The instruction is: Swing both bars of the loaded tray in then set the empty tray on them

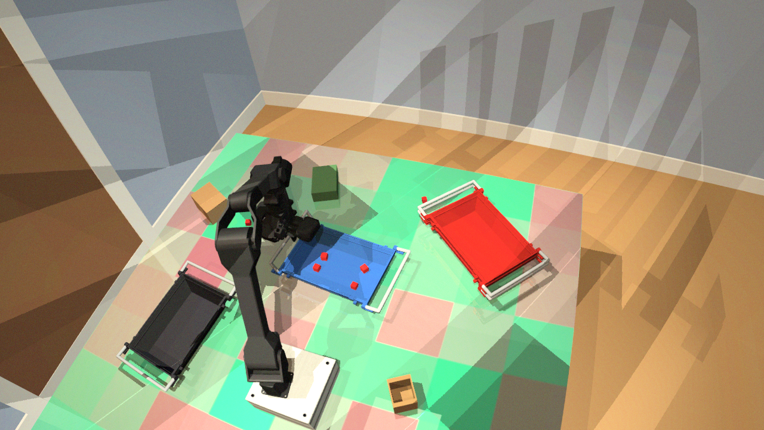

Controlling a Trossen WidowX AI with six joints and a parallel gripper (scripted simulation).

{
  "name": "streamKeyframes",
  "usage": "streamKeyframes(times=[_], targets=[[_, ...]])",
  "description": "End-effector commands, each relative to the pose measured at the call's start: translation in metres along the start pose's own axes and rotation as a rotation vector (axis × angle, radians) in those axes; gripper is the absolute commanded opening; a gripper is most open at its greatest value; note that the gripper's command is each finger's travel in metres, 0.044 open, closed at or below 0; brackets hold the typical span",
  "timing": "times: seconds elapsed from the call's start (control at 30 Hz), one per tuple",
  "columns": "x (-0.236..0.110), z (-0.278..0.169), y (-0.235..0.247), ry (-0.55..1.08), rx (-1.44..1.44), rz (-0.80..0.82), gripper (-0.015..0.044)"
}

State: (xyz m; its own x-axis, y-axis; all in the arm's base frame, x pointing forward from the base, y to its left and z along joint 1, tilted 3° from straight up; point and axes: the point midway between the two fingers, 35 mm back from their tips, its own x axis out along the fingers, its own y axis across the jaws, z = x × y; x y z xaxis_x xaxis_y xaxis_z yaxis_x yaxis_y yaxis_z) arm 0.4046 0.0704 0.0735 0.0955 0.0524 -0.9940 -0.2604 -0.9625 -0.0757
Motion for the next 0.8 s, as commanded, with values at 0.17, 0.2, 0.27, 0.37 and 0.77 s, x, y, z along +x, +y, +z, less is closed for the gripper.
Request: streamKeyframes(times=[0.17,0.2,0.27,0.37,0.77], targets=[[0.016,0.001,0.038,-0.012,0.011,0.027,0.0087],[0.019,0.001,0.042,-0.012,0.011,0.027,0.0087],[0.025,0.001,0.047,-0.012,0.011,0.027,0.0087],[0.022,0.001,0.047,-0.012,0.011,0.027,0.0087],[-0.014,-0.002,0.043,-0.009,0.014,0.032,0.0087]])
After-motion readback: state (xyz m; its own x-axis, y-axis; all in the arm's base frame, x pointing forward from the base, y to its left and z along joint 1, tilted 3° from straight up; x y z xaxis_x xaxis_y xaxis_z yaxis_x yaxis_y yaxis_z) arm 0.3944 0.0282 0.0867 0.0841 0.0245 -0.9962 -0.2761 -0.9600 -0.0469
